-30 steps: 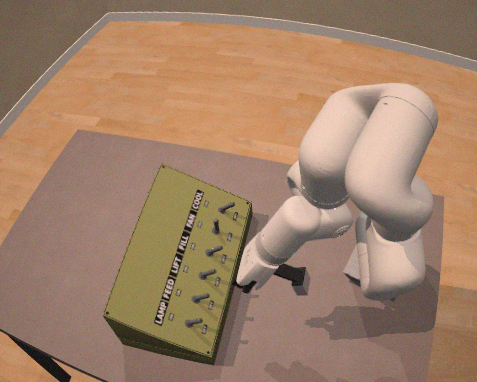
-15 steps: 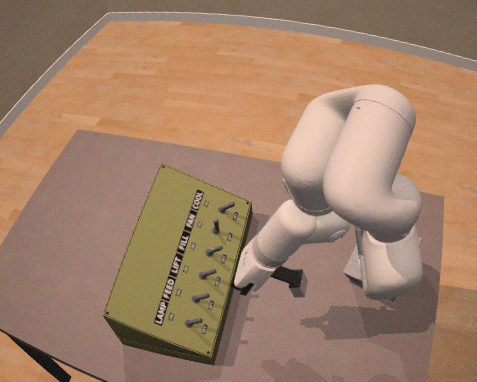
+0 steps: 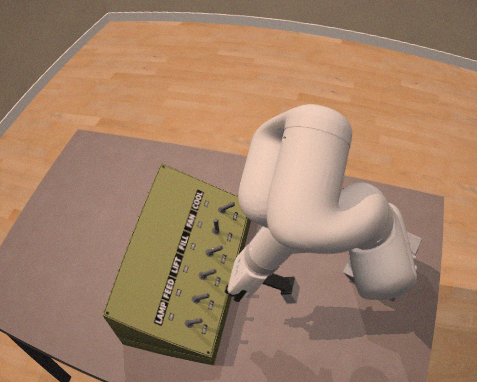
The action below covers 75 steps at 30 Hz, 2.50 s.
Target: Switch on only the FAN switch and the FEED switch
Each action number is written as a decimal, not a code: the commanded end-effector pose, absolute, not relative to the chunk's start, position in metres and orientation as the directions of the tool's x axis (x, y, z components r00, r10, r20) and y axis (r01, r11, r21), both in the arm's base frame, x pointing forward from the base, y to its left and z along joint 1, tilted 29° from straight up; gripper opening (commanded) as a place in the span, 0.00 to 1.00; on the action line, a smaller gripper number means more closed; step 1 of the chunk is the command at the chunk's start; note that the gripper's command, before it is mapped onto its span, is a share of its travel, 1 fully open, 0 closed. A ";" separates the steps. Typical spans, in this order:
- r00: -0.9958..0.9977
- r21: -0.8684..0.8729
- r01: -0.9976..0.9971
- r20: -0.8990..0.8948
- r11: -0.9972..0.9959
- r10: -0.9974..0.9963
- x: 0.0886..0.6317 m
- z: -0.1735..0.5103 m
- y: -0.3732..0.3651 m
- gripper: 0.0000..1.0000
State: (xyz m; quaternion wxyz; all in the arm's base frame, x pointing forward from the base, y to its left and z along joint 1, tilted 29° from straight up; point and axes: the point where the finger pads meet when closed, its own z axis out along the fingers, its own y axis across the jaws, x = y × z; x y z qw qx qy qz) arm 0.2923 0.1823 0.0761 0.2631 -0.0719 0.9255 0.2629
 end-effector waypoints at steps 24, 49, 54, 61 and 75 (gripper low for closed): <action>-0.844 0.452 -0.272 -0.537 0.850 0.016 0.326 0.028 0.219 0.00; -0.844 0.452 -0.272 -0.537 0.850 0.016 0.327 0.028 0.219 0.00; -0.844 0.452 -0.272 -0.537 0.850 0.016 0.327 0.028 0.219 0.00; -0.844 0.452 -0.272 -0.537 0.850 0.016 0.327 0.028 0.219 0.00; -0.844 0.452 -0.272 -0.537 0.850 0.016 0.327 0.028 0.219 0.00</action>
